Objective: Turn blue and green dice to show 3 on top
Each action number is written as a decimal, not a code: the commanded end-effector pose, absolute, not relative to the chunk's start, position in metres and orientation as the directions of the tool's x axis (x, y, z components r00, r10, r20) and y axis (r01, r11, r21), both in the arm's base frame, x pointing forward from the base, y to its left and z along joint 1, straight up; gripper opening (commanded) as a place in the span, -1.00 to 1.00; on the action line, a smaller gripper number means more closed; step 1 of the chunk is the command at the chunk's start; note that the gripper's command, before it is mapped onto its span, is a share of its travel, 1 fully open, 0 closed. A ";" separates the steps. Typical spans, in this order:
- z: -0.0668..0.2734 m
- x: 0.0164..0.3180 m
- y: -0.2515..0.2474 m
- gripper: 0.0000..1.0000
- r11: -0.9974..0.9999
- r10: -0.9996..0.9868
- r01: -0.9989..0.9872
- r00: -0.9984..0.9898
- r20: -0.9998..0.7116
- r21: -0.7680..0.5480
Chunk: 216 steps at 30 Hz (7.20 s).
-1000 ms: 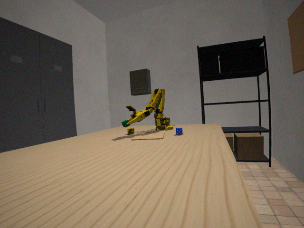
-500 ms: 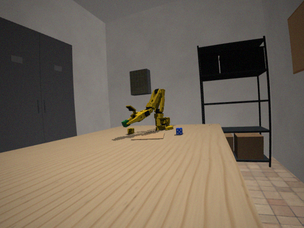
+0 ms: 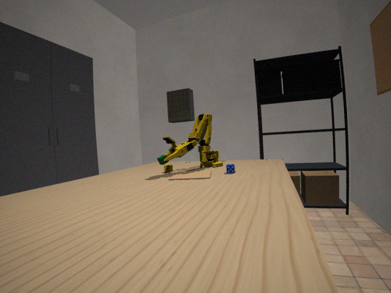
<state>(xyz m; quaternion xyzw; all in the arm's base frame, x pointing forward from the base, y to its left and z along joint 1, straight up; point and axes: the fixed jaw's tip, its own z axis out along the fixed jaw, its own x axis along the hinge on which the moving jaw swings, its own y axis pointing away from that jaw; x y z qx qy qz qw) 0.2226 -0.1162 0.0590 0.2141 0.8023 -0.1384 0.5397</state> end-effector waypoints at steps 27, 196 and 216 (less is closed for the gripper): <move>0.056 0.224 -0.119 -1.00 0.865 0.188 0.501 -0.296 -0.936 0.016; 0.026 0.222 -0.118 -0.29 0.854 0.236 0.516 -0.262 -0.936 0.071; 0.045 0.194 -0.101 -0.29 0.471 0.752 0.504 0.201 -0.628 0.724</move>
